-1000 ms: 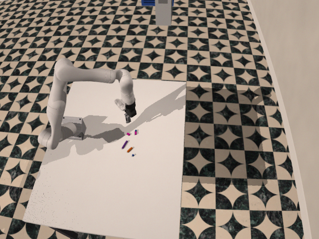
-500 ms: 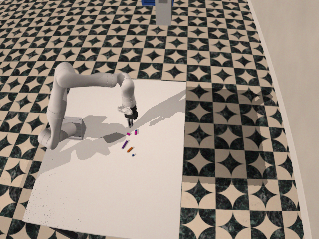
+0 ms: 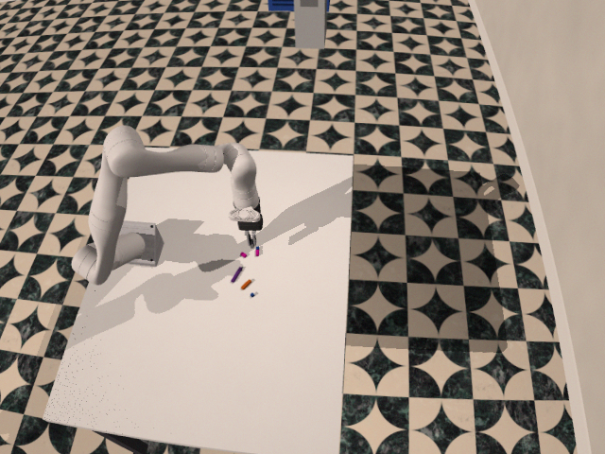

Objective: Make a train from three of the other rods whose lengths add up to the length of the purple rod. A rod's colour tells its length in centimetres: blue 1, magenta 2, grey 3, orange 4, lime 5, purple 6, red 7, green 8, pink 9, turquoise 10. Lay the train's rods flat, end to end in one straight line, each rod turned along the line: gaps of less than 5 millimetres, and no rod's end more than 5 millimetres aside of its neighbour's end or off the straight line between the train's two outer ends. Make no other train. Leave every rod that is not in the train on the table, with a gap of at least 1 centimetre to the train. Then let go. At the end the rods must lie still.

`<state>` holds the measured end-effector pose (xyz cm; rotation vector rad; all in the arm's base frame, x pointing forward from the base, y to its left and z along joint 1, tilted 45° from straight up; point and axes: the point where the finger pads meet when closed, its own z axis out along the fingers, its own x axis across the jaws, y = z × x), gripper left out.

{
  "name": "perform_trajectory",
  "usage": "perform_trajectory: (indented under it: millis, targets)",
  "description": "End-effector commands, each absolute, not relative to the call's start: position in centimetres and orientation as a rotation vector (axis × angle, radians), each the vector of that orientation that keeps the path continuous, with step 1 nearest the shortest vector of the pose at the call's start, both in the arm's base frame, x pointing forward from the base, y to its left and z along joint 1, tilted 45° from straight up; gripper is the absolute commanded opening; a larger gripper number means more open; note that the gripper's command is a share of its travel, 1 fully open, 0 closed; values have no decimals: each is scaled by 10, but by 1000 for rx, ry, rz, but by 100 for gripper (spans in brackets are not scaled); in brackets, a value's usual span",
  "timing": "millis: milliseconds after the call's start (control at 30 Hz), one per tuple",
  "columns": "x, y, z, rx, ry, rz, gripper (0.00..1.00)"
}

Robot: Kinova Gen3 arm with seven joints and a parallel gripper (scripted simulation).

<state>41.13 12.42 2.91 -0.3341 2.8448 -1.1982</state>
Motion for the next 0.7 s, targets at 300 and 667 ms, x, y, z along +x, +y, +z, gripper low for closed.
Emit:
perform_trajectory:
  millis: [300,667]
  targets:
    - [415,123,32,-420,2857,-1197,24]
    - [415,122,32,-420,2857,-1197,24]
